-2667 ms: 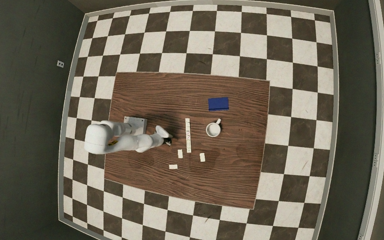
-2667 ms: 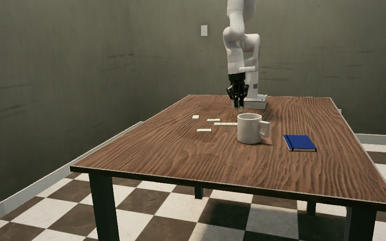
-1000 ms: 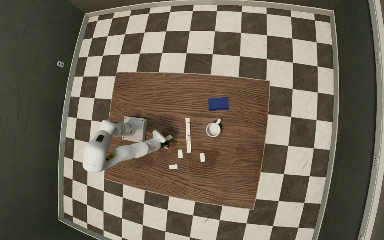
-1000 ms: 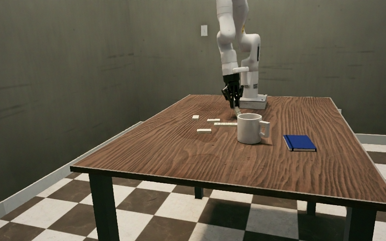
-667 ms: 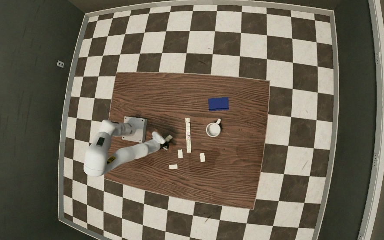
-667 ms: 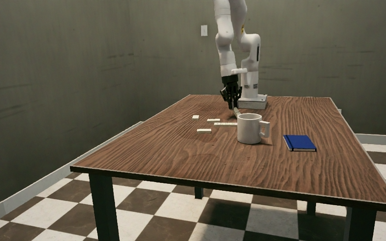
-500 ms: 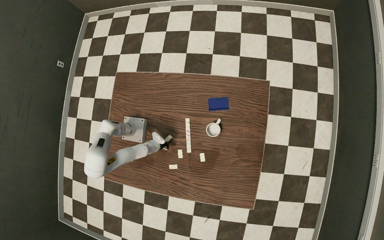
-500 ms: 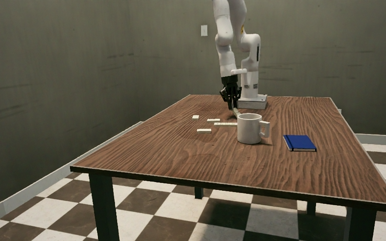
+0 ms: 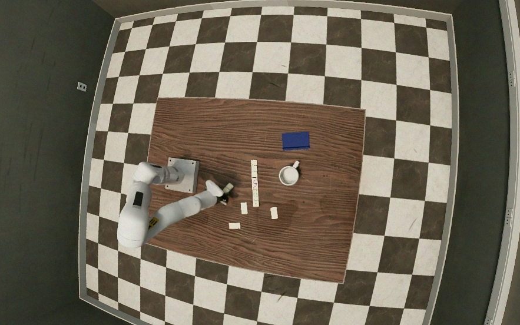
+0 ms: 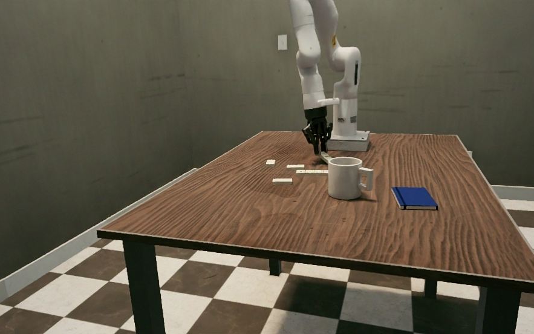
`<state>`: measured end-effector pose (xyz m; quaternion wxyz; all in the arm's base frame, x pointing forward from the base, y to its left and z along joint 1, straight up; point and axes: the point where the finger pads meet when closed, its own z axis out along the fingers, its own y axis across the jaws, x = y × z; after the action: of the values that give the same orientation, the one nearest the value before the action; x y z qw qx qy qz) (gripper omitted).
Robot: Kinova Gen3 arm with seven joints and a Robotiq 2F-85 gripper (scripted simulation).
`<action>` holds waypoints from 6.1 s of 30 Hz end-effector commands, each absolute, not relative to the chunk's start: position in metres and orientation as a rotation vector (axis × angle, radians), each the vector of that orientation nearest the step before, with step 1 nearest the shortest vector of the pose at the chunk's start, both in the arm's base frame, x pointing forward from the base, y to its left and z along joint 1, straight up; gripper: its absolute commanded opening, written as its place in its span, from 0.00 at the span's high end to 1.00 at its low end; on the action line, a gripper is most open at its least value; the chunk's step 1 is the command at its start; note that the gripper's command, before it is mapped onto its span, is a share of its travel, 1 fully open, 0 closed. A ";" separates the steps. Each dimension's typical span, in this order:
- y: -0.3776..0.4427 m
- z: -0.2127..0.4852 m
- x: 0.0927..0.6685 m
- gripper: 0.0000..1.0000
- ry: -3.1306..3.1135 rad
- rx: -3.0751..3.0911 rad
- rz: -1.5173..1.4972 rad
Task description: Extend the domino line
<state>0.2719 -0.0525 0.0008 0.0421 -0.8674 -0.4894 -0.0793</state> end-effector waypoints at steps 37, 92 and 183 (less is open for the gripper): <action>-0.059 -0.018 0.268 0.64 -1.495 -2.655 -0.243; -0.060 -0.022 0.267 0.64 -1.495 -2.655 -0.243; -0.060 0.013 0.267 0.50 -1.502 -2.667 -0.211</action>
<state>0.2671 -0.0593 0.0119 0.0381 -0.8680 -0.4898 -0.0715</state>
